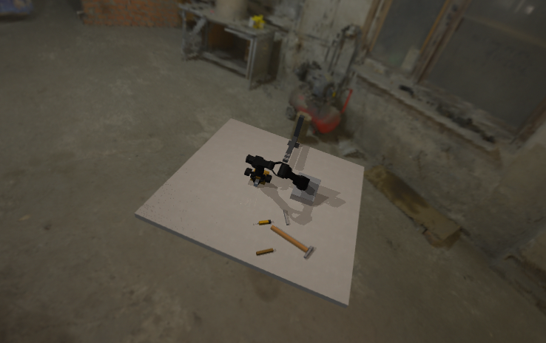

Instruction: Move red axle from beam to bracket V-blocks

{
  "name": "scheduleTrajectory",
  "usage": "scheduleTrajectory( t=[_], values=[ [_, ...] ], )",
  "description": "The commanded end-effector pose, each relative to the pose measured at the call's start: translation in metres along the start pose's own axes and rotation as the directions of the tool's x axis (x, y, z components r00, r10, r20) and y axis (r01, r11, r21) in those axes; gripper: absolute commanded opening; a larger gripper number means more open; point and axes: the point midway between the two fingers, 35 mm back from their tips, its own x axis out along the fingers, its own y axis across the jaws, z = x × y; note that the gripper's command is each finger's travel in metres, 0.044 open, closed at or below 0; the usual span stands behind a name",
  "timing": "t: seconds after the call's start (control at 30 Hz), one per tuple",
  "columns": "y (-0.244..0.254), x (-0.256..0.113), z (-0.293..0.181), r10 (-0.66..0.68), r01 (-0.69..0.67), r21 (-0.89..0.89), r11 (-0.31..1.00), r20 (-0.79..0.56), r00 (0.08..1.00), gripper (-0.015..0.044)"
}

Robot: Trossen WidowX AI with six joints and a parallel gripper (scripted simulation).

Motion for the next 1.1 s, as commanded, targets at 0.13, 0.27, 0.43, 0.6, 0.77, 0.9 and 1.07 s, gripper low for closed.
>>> scheduleTrajectory(
  t=[0.13,0.27,0.43,0.6,0.77,0.9,1.07],
  values=[
    [0.0,0.0,0.005,0.003,-0.003,-0.005,1.0,0.003,1.0,0.0],
    [0.0,0.0,0.005,0.003,-0.003,-0.005,1.0,0.003,1.0,0.0],
    [0.001,0.0,0.004,0.003,-0.003,-0.005,1.0,0.003,1.0,0.0],
    [0.002,0.0,-0.016,0.003,-0.003,-0.005,1.0,0.004,1.0,0.0],
    [0.002,-0.001,-0.051,0.003,-0.003,-0.005,1.0,0.001,1.0,0.0],
    [0.001,0.0,-0.055,0.003,-0.003,-0.005,1.0,0.0,1.0,0.0],
    [0.001,-0.004,-0.054,0.003,-0.003,-0.005,1.0,0.001,1.0,0.0]
  ],
)
